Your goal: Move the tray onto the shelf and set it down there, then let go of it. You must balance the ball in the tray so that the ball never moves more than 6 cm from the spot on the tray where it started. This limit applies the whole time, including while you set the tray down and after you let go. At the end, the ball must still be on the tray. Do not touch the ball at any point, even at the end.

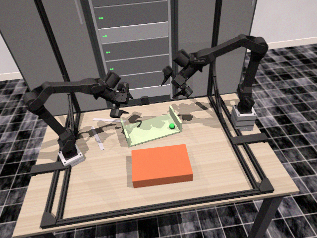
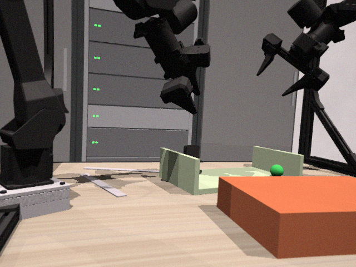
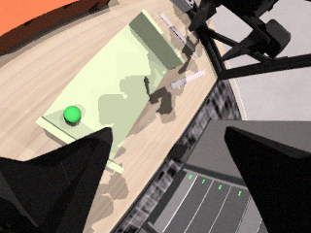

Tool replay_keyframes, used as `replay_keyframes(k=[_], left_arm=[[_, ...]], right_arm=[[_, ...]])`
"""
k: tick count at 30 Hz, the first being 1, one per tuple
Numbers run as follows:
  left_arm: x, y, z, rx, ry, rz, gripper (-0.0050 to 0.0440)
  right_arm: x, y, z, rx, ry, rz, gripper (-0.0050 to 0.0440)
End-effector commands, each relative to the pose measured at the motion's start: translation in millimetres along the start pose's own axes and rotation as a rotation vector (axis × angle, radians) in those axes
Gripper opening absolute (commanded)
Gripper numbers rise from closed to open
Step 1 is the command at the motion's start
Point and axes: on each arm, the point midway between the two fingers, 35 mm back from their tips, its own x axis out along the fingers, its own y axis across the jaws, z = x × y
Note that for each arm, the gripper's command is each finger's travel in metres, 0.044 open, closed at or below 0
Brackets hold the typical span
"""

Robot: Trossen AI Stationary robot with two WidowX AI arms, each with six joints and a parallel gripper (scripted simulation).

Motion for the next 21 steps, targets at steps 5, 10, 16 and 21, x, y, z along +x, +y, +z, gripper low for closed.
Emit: replay_keyframes(k=[5, 10, 16, 21], left_arm=[[47.7, 30.5, -26.8, -0.351, 0.11, 0.318, 0.04], [65.2, 52.9, -43.0, -0.538, 0.105, 0.509, 0.04], [75.4, 70.6, -55.3, -0.673, 0.075, 0.658, 0.04], [81.6, 81.9, -63.1, -0.76, 0.041, 0.754, 0.04]], right_arm=[[22.1, -32.9, -12.7, 0.337, 0.132, -0.292, 0.04], [26.9, -52.0, -20.9, 0.523, 0.158, -0.468, 0.04], [27.8, -65.7, -26.8, 0.66, 0.16, -0.609, 0.04], [27.2, -74.3, -30.6, 0.749, 0.151, -0.706, 0.04]])
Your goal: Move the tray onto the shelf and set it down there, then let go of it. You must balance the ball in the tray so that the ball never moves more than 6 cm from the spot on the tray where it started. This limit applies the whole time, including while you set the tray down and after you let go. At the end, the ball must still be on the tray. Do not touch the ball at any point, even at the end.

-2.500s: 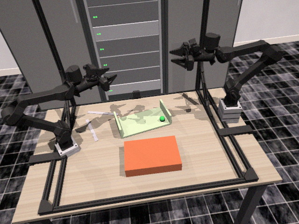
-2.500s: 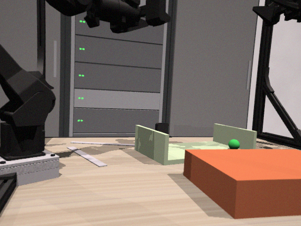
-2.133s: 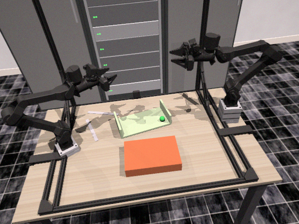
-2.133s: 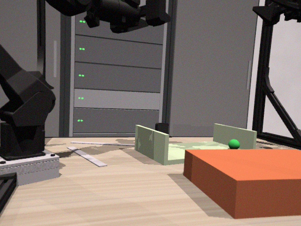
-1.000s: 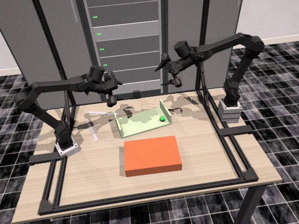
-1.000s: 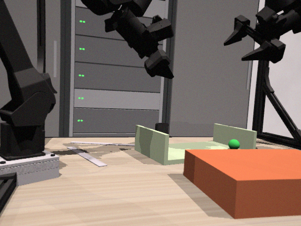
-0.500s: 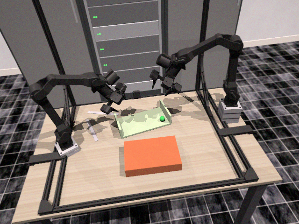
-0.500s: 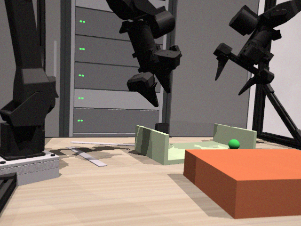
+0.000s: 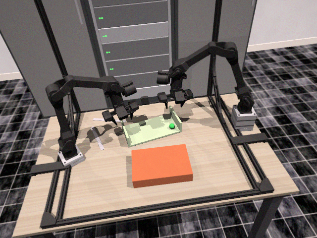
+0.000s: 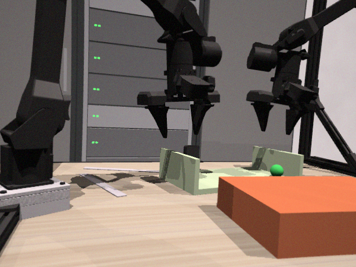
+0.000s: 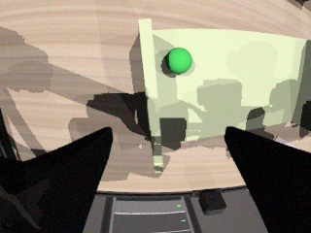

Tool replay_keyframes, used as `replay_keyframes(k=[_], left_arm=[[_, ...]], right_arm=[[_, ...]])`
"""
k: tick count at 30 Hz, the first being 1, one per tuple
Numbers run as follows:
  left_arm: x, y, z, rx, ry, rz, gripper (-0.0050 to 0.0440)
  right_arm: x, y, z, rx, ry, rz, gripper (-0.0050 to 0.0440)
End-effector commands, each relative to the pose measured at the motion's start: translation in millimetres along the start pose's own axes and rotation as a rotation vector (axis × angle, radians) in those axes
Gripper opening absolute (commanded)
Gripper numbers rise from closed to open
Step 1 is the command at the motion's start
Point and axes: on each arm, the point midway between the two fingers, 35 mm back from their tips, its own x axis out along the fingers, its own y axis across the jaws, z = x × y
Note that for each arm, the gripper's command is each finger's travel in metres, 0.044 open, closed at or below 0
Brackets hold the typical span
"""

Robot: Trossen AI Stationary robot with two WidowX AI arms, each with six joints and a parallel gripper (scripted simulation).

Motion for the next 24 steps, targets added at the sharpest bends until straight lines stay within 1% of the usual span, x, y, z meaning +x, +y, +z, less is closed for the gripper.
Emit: replay_keyframes(k=[1, 11, 12, 15, 16, 17, 24], left_arm=[[14.6, 5.2, -1.7, -0.08, -0.025, 0.088, 0.04], [15.5, 5.6, -2.8, -0.087, -0.028, 0.094, 0.04], [15.7, 5.2, -8.4, -0.087, -0.028, 0.094, 0.04], [17.2, 5.3, -48.8, -0.087, -0.028, 0.094, 0.04], [17.6, 6.2, -60.2, -0.087, -0.028, 0.094, 0.04], [17.8, 6.8, -66.0, -0.087, -0.028, 0.094, 0.04], [17.9, 6.9, -67.1, -0.087, -0.028, 0.094, 0.04]], right_arm=[[5.3, -3.8, 1.9, 0.08, -0.002, -0.077, 0.04], [5.6, -4.4, 3.0, 0.087, -0.003, -0.083, 0.04], [5.6, -4.9, 8.4, 0.087, -0.003, -0.083, 0.04], [5.4, -11.2, 45.8, 0.087, -0.003, -0.083, 0.04], [5.3, -13.7, 55.9, 0.087, -0.003, -0.083, 0.04], [5.2, -15.1, 61.0, 0.087, -0.003, -0.083, 0.04], [5.2, -15.4, 61.9, 0.087, -0.003, -0.083, 0.04]])
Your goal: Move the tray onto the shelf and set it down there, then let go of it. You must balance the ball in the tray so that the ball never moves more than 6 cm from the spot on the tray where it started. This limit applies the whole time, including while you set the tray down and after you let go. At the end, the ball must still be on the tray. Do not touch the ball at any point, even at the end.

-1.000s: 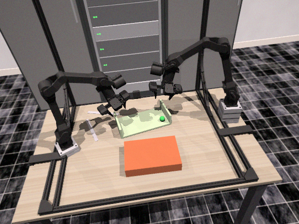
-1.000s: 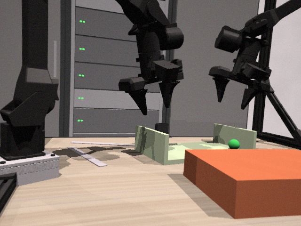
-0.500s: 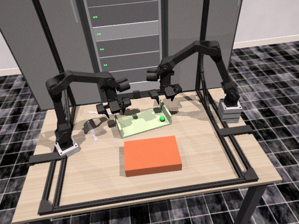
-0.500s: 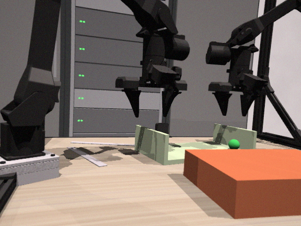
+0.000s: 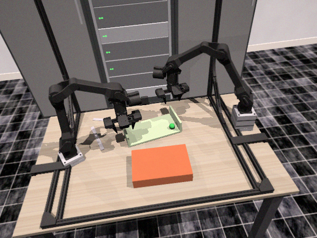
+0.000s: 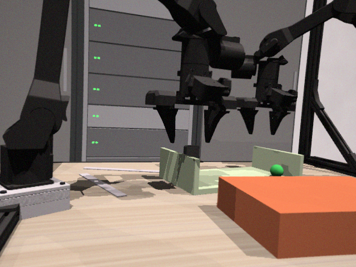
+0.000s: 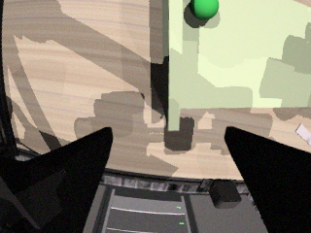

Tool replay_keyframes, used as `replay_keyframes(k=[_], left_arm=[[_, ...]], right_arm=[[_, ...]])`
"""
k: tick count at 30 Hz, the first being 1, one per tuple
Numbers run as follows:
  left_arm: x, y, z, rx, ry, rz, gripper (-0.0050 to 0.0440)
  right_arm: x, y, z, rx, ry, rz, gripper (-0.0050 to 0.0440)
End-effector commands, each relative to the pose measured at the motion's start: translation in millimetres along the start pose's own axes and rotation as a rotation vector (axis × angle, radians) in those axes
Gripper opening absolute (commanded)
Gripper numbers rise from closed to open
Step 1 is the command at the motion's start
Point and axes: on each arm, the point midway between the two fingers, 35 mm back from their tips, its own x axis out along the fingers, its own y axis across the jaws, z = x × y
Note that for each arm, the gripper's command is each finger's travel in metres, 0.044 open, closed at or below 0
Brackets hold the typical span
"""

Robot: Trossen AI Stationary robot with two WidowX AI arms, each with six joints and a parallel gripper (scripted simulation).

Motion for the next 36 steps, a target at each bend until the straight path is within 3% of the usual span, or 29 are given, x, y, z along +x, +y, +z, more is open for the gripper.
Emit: replay_keyframes(k=[1, 36], left_arm=[[6.5, -1.6, 0.3, -0.018, -0.012, 0.017, 0.04], [49.4, -8.5, 1.4, -0.018, -0.012, 0.017, 0.04]], right_arm=[[-0.3, -1.5, 2.4, -0.01, 0.002, 0.003, 0.04], [43.5, 6.1, 5.8, -0.011, 0.001, 0.001, 0.04]])
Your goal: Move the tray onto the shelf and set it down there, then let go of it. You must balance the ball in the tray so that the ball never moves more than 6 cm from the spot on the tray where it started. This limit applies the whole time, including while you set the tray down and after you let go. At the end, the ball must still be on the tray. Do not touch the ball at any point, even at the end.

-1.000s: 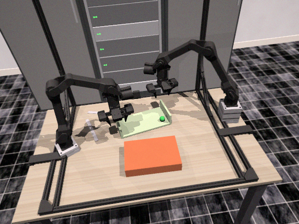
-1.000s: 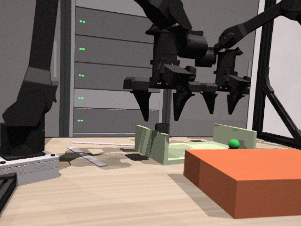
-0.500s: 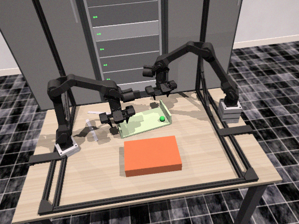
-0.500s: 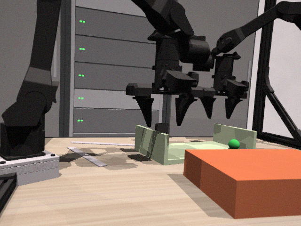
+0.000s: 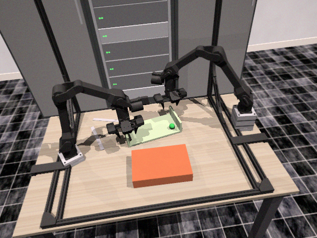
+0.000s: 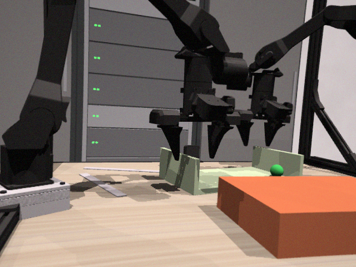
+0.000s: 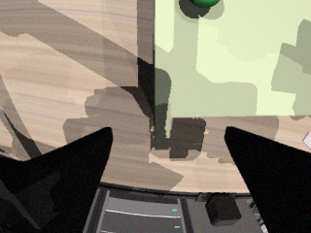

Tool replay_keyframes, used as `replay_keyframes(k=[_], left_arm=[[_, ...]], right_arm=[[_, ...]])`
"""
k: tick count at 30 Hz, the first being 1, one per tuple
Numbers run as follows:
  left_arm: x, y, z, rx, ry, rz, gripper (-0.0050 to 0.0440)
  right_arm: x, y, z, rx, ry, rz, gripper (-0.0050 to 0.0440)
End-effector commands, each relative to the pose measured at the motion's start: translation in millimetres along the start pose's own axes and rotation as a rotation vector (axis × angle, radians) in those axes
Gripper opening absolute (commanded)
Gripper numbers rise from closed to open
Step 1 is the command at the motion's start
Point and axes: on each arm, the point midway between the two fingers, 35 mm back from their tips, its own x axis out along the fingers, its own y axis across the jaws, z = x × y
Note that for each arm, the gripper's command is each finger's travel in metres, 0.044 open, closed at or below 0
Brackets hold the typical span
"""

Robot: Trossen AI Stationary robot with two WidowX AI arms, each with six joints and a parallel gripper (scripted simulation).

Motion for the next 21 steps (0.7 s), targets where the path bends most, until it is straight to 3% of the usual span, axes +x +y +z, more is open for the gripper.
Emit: replay_keyframes(k=[1, 21], left_arm=[[14.8, 4.1, 3.2, 0.001, -0.017, 0.024, 0.04], [42.0, 5.6, 4.2, 0.001, -0.017, 0.024, 0.04]], right_arm=[[9.7, -2.6, -0.3, -0.005, 0.002, -0.019, 0.04], [36.7, -4.3, -0.5, -0.007, 0.0, -0.02, 0.04]])
